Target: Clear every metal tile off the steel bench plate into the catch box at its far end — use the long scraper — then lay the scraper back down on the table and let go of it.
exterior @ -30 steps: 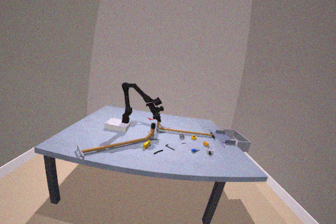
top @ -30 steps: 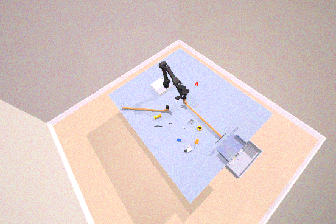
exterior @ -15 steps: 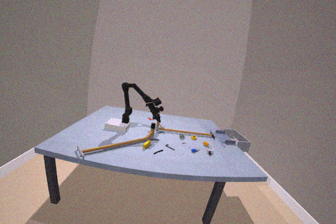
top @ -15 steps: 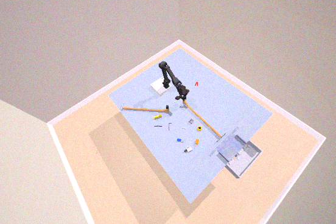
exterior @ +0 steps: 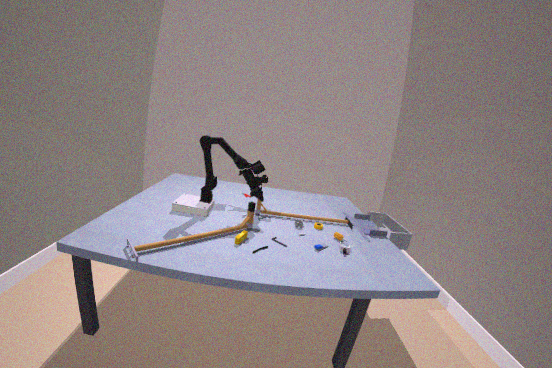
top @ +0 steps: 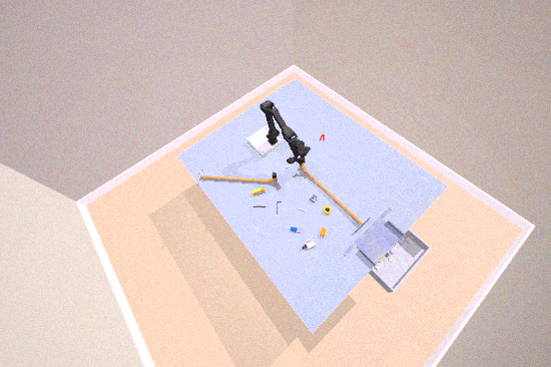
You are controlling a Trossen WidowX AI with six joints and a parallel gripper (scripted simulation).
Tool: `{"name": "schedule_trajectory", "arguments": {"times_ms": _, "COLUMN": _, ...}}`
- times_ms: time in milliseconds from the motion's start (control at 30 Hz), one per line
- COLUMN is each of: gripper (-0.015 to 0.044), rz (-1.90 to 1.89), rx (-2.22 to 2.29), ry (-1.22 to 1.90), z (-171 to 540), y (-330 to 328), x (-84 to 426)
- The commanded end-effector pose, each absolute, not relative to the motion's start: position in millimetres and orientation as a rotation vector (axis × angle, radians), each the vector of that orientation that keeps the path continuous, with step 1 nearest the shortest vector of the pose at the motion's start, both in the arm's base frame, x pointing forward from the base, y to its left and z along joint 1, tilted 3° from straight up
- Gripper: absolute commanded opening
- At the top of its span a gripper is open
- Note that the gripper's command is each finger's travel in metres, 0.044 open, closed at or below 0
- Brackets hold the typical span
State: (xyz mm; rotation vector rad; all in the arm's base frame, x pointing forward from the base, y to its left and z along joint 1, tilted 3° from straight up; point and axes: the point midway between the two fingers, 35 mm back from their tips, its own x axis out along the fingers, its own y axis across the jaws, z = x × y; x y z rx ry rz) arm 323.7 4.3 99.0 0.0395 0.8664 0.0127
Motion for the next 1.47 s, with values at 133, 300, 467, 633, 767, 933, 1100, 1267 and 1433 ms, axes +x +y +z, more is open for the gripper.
{"name": "schedule_trajectory", "arguments": {"times_ms": 133, "gripper": 0.0105, "rz": 0.013, "rx": 0.040, "ry": 0.866, "z": 99, "y": 4, "x": 324}}
{"name": "schedule_trajectory", "arguments": {"times_ms": 300, "gripper": 0.0236, "rz": 0.013, "rx": 0.040, "ry": 0.866, "z": 99, "y": 4, "x": 324}}
{"name": "schedule_trajectory", "arguments": {"times_ms": 467, "gripper": 0.0368, "rz": 0.013, "rx": 0.040, "ry": 0.866, "z": 99, "y": 4, "x": 324}}
{"name": "schedule_trajectory", "arguments": {"times_ms": 633, "gripper": 0.0440, "rz": 0.013, "rx": 0.040, "ry": 0.866, "z": 106, "y": 4, "x": 323}}
{"name": "schedule_trajectory", "arguments": {"times_ms": 767, "gripper": 0.0440, "rz": 0.013, "rx": 0.040, "ry": 0.866, "z": 117, "y": 3, "x": 322}}
{"name": "schedule_trajectory", "arguments": {"times_ms": 933, "gripper": 0.0440, "rz": 0.013, "rx": 0.040, "ry": 0.866, "z": 131, "y": 3, "x": 320}}
{"name": "schedule_trajectory", "arguments": {"times_ms": 1100, "gripper": 0.0440, "rz": 0.013, "rx": 0.040, "ry": 0.867, "z": 146, "y": 2, "x": 317}}
{"name": "schedule_trajectory", "arguments": {"times_ms": 1267, "gripper": 0.0440, "rz": 0.013, "rx": 0.040, "ry": 0.867, "z": 160, "y": 2, "x": 313}}
{"name": "schedule_trajectory", "arguments": {"times_ms": 1433, "gripper": 0.0440, "rz": 0.013, "rx": 0.040, "ry": 0.867, "z": 174, "y": 1, "x": 308}}
